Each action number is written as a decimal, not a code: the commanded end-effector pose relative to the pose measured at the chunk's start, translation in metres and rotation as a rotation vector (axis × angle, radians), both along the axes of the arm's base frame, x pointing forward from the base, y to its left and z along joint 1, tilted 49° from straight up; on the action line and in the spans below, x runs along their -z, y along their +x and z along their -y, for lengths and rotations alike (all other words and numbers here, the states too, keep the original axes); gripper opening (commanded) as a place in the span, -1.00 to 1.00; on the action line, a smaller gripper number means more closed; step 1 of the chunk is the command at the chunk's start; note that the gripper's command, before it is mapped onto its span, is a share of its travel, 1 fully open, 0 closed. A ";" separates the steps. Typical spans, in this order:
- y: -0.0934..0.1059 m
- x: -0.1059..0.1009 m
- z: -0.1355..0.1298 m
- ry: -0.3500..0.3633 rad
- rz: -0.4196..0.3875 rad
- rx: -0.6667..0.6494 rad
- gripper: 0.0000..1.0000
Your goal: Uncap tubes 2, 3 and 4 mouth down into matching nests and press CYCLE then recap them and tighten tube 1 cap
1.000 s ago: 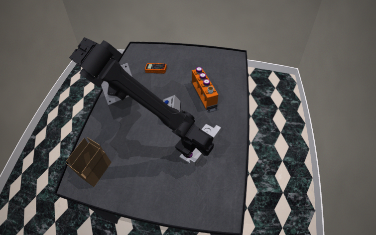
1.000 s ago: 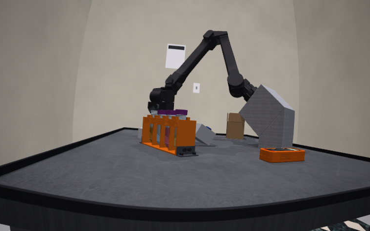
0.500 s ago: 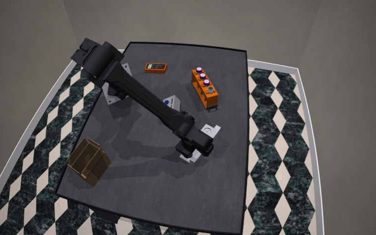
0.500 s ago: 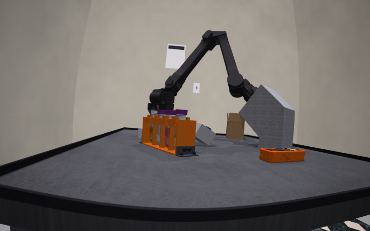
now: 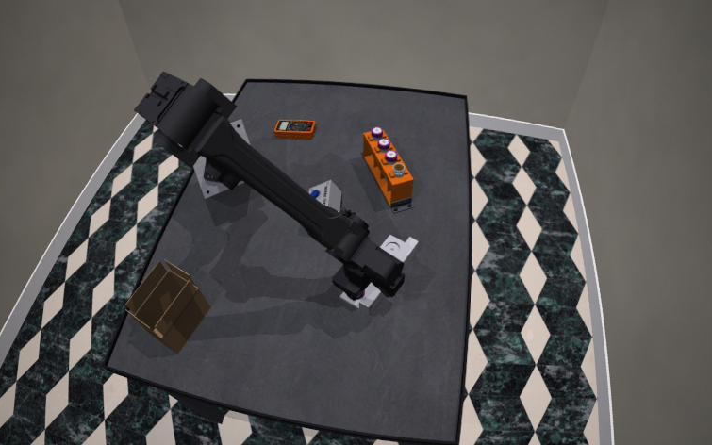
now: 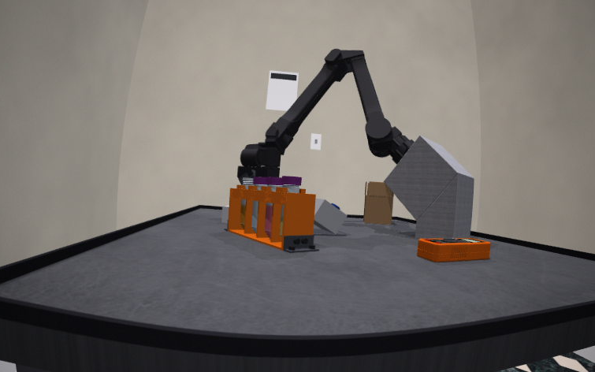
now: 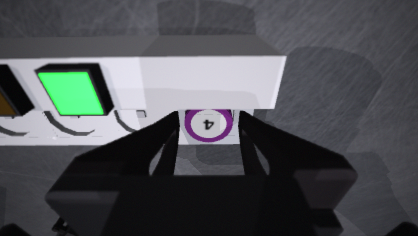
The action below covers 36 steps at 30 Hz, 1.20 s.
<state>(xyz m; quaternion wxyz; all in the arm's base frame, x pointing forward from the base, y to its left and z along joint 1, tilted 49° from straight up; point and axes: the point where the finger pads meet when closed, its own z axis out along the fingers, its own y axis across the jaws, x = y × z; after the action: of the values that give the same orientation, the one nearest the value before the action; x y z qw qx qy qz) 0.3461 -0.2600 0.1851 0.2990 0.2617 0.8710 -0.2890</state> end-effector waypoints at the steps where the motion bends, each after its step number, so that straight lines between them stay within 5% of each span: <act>1: 0.000 0.008 0.001 0.002 -0.013 -0.006 -0.06; 9: -0.001 0.010 0.001 0.002 -0.015 -0.005 -0.06; 10: 0.002 -0.003 0.001 -0.005 0.008 -0.003 -1.00; 25: -0.004 -0.004 -0.010 0.002 0.005 -0.007 -1.00; 36: -0.013 -0.052 -0.036 -0.012 0.039 -0.007 -1.00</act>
<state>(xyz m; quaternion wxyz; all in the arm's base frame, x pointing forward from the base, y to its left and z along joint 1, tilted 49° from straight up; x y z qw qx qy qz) 0.3300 -0.2307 0.2164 0.3065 0.2560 0.8690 -0.2921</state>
